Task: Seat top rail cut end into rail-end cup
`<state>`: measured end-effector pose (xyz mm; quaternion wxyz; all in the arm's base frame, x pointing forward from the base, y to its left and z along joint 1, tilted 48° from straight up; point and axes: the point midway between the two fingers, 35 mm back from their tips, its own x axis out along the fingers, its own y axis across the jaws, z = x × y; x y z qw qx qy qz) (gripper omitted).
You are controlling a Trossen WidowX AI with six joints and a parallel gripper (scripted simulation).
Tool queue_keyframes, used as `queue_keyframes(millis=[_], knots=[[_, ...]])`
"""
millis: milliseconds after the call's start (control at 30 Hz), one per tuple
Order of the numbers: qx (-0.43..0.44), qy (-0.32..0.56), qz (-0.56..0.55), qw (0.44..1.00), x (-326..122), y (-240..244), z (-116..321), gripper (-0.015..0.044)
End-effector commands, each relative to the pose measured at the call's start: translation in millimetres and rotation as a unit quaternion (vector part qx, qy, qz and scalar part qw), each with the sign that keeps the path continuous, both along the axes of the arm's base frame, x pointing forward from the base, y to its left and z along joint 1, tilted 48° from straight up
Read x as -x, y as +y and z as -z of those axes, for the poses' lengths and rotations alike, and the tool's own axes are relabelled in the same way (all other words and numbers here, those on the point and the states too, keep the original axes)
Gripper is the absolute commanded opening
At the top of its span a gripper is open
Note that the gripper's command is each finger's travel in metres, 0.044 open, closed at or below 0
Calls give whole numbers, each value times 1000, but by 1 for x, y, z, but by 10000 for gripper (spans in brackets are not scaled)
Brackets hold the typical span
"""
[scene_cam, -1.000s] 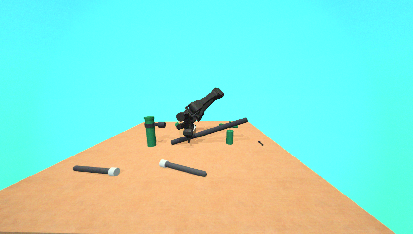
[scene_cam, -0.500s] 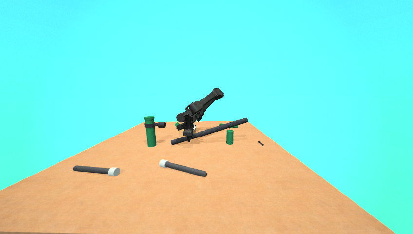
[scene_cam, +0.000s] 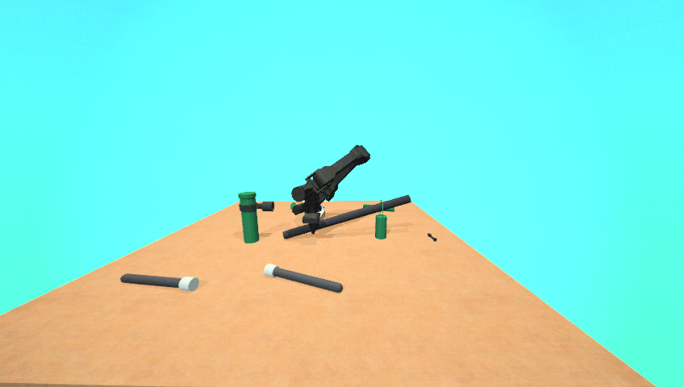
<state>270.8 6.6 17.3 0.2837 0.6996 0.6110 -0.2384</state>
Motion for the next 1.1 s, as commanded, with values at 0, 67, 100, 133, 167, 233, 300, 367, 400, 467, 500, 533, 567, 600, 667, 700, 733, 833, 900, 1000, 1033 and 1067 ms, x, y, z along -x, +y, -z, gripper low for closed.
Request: queue_keyframes(millis=[0, 67, 100, 133, 167, 233, 300, 367, 400, 467, 500, 533, 567, 600, 667, 700, 733, 833, 900, 1000, 1033, 1067], knots=[[20, -7, 4, 1000, -2, -12, -7, 0], [41, -5, 7, 999, -1, -22, -13, 0], [53, -4, 8, 999, -1, -28, -17, 0], [66, -3, 9, 998, 0, -35, -21, 0], [79, -1, 11, 997, 1, -41, -25, 0], [104, 2, 13, 994, 4, -54, -33, 0], [129, 7, 16, 991, 9, -66, -43, 0], [145, 11, 18, 989, 12, -74, -49, 0], [147, 11, 18, 989, 12, -75, -49, 0], [147, 11, 18, 989, 12, -75, -49, 0], [147, 11, 18, 989, 12, -75, -49, 0], [147, 11, 18, 989, 12, -75, -49, 0], [144, 11, 17, 989, 12, -73, -49, 0], [141, 11, 17, 990, 12, -72, -48, 0], [135, 10, 16, 991, 11, -69, -48, 0], [135, 10, 16, 991, 11, -69, -48, 0], [135, 10, 16, 991, 11, -69, -48, 0], [135, 10, 16, 991, 11, -69, -48, 0], [135, 10, 16, 991, 11, -69, -48, 0], [135, 10, 16, 991, 11, -70, -48, 0], [135, 10, 16, 991, 11, -70, -48, 0], [135, 10, 16, 991, 11, -71, -48, 0]])
